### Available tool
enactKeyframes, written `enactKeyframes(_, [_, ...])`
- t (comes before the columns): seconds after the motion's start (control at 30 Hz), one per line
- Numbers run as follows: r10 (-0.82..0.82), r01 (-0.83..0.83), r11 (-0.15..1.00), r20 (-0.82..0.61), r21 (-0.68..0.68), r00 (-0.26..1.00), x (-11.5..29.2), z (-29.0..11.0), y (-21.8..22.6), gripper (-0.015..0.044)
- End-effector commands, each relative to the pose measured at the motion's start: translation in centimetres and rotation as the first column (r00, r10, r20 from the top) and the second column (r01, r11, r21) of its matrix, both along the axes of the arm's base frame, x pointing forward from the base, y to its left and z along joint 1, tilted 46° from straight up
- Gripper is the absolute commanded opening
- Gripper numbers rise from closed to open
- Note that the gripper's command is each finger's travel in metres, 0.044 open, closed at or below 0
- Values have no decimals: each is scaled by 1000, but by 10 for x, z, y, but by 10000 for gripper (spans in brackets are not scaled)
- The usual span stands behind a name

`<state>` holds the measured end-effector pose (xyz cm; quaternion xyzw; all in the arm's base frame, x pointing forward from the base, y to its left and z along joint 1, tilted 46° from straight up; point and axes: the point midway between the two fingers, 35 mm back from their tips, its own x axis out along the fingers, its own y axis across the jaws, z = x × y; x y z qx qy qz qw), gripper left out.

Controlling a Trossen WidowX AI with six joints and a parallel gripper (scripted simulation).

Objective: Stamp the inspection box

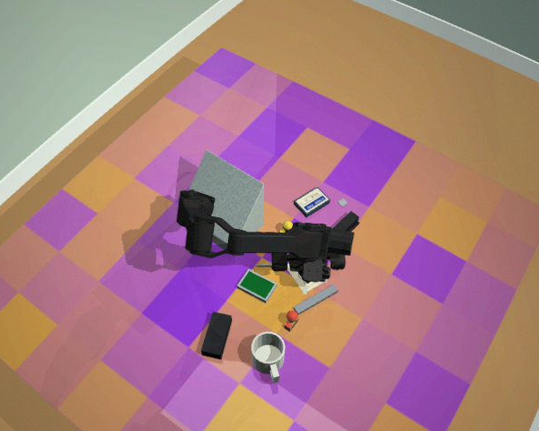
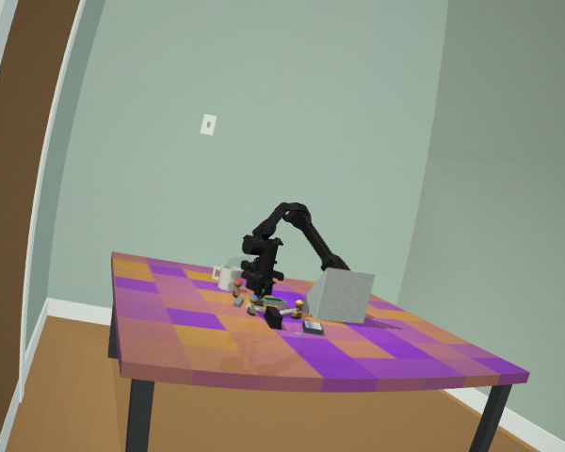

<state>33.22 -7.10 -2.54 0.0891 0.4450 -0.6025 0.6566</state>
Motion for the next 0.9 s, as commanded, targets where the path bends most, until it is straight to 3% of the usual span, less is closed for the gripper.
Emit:
enactKeyframes(0.0, [-2, 2, 1000, 13, 5, 1000, 4, 6, 5, 0])
enactKeyframes(0.87, [-2, 2, 1000, 13, 7, 1000, 10, 34, 35, 0])
